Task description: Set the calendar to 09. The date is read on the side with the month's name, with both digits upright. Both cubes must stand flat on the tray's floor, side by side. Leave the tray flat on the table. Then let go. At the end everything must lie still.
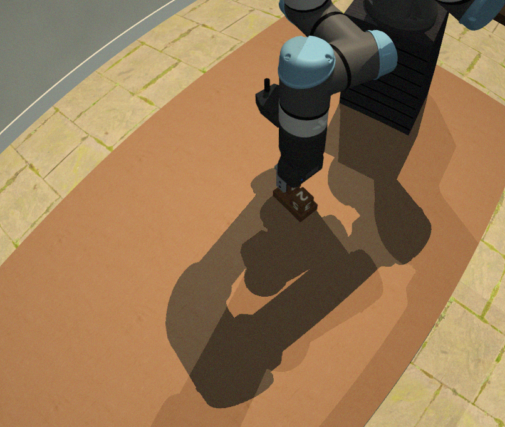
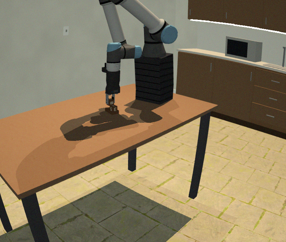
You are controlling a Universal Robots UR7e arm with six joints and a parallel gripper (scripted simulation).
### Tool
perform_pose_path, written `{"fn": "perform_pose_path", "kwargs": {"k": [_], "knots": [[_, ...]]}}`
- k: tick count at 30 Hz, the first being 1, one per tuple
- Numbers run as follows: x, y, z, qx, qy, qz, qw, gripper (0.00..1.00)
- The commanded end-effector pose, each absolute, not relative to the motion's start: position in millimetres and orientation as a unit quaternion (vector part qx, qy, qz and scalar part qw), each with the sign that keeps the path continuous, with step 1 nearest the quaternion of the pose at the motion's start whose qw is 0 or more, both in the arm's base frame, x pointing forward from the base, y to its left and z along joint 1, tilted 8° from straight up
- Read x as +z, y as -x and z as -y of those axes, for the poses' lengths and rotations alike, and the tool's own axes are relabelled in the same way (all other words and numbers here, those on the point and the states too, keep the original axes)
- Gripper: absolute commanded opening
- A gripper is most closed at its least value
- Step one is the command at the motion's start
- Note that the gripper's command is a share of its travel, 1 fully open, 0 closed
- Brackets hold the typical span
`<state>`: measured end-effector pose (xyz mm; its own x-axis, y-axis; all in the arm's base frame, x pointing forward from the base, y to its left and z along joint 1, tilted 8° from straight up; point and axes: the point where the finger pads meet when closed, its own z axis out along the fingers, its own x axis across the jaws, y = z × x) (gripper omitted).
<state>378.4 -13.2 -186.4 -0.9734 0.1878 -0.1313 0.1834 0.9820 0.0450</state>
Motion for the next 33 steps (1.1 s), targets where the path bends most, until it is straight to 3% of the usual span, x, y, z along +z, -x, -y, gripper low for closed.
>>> {"fn": "perform_pose_path", "kwargs": {"k": [1, 33], "knots": [[-189.2, -379.1, 13.2, 0.016, -0.093, -0.993, 0.068, 0.6], [-203.1, -381.1, 12.9, 0.016, -0.093, -0.993, 0.068, 0.6]]}}
